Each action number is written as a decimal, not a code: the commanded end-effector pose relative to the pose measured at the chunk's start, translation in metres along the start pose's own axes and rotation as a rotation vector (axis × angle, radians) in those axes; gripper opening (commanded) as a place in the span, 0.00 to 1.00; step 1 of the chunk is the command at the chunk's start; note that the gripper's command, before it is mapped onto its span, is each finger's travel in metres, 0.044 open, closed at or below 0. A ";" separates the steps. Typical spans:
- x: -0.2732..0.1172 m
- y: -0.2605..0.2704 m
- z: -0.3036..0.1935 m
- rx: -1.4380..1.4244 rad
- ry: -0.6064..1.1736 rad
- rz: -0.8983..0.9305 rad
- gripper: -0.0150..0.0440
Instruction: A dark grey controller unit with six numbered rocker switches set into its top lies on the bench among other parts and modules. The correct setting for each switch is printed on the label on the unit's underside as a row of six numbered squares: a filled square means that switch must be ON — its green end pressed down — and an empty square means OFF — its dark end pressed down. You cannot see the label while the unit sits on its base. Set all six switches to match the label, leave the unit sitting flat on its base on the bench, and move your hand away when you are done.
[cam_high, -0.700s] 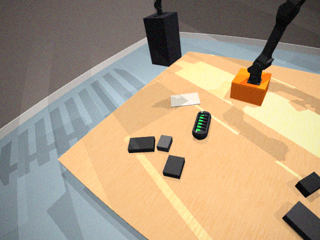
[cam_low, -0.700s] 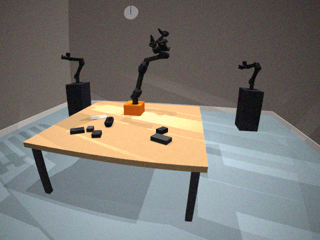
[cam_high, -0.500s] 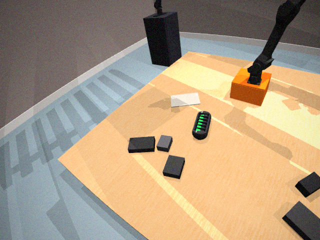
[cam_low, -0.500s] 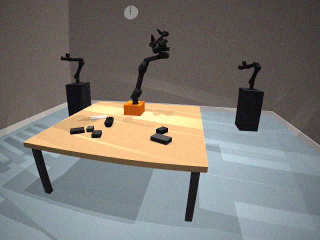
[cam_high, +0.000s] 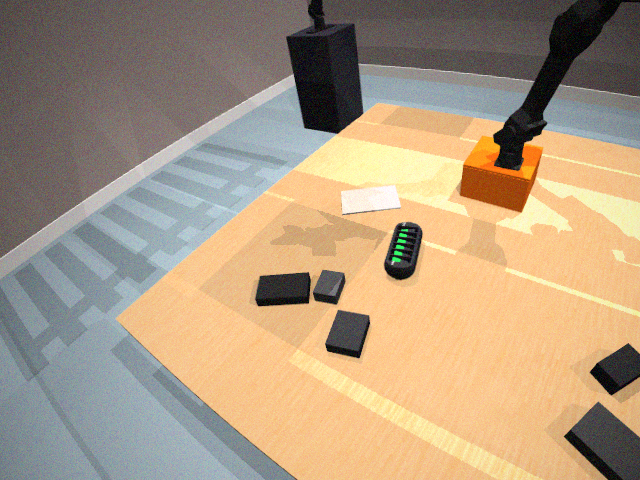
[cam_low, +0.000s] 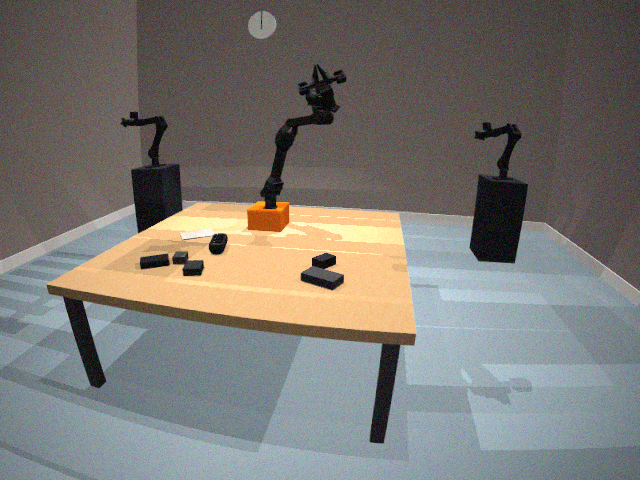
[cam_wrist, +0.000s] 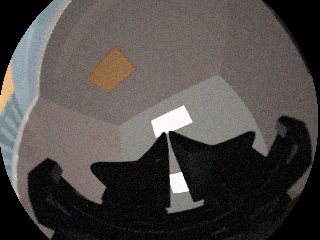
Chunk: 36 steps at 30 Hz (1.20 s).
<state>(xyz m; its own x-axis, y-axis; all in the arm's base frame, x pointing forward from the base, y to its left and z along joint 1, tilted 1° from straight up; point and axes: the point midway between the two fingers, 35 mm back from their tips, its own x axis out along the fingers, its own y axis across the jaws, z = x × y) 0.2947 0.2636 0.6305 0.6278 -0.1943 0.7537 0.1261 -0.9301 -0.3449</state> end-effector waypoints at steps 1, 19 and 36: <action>0.011 0.003 0.041 -0.162 -0.048 -0.060 0.25; 0.045 0.119 0.243 -0.848 -0.458 -0.258 0.25; -0.004 0.325 0.377 -1.162 -1.076 -0.412 0.25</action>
<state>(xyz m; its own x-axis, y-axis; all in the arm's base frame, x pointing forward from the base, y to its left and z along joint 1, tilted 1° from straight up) 0.6136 0.1118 0.3418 0.9967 -0.0333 -0.0745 0.0299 -0.7005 0.7131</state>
